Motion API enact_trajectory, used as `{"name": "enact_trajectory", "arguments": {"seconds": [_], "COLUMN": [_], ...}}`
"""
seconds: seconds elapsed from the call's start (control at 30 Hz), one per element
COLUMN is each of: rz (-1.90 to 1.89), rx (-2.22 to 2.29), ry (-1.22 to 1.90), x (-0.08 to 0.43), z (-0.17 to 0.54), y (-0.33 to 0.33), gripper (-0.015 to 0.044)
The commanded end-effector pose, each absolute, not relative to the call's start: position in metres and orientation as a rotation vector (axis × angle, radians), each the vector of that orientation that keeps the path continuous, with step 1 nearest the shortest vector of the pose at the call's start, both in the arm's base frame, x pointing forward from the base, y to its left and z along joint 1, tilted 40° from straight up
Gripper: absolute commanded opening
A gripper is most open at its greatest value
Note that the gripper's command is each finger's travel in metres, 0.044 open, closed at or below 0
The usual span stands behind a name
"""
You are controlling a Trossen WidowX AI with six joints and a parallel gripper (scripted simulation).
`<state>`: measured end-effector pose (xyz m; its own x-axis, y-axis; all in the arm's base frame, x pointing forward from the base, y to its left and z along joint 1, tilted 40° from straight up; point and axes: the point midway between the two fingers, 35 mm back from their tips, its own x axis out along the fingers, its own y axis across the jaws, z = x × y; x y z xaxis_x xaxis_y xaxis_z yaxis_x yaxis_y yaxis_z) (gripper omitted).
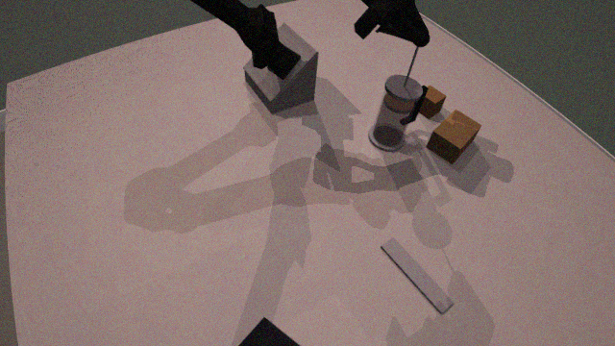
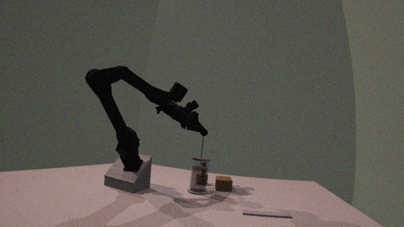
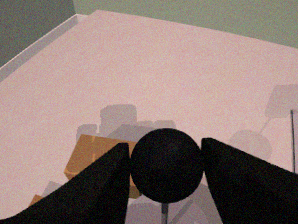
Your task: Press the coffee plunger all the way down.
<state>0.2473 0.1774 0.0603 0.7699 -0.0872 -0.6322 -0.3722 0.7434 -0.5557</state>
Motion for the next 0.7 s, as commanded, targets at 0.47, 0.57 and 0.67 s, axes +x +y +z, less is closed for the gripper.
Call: {"name": "enact_trajectory", "arguments": {"seconds": [0.47,0.57,0.67], "rz": [0.170,0.170,0.170], "rx": [-0.740,-0.740,-0.740], "ry": [0.716,0.716,0.715], "x": [0.246,0.246,0.246], "z": [0.028,0.024,0.020], "y": [0.156,0.153,0.150], "gripper": [0.0128,0.0128,0.0128]}}
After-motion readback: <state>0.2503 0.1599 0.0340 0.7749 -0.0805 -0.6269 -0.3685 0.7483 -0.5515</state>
